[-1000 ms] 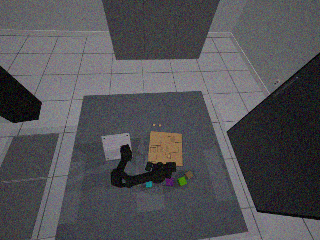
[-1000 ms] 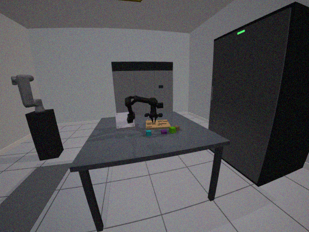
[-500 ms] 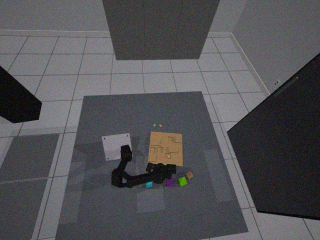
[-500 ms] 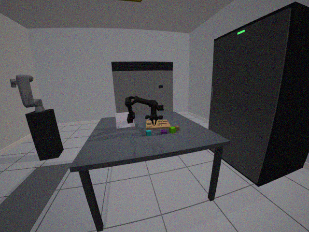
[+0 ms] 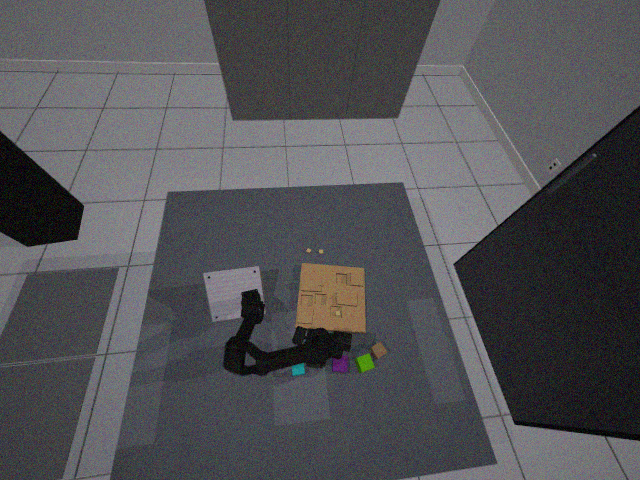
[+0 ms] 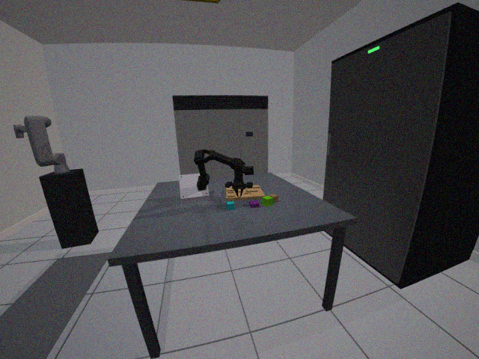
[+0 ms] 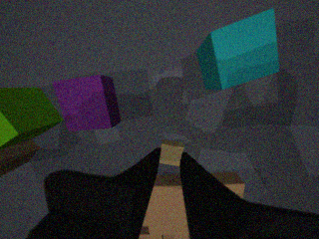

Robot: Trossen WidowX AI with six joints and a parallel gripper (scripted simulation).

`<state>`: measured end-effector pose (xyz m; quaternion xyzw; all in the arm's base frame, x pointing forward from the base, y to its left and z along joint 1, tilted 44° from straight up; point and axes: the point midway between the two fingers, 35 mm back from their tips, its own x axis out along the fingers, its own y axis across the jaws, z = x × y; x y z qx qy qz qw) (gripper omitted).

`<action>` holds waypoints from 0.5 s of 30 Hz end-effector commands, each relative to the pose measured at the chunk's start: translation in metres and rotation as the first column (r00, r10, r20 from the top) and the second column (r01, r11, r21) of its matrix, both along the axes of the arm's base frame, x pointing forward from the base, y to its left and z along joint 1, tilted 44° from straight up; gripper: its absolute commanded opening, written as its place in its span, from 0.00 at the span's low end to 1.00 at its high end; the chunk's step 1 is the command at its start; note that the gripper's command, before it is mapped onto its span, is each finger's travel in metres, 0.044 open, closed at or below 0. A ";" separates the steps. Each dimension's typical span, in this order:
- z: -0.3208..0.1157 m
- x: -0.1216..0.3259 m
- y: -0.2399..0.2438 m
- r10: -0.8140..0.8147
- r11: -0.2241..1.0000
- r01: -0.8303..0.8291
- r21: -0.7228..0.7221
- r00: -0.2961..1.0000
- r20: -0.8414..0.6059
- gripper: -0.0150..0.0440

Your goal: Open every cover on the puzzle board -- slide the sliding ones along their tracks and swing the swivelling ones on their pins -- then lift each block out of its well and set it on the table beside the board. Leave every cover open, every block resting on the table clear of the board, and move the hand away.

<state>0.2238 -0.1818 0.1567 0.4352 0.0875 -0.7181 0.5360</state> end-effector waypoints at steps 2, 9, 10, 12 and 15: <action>-0.007 -0.001 -0.005 0.004 1.000 -0.004 0.005 1.000 -0.004 0.39; -0.015 -0.002 -0.013 0.004 1.000 -0.004 0.003 1.000 -0.004 0.39; -0.016 -0.002 -0.015 0.004 1.000 -0.004 0.003 1.000 -0.004 0.39; -0.018 -0.003 -0.017 0.004 1.000 -0.004 0.002 1.000 -0.004 0.39; -0.022 -0.004 -0.020 0.004 1.000 -0.004 0.001 1.000 -0.004 0.39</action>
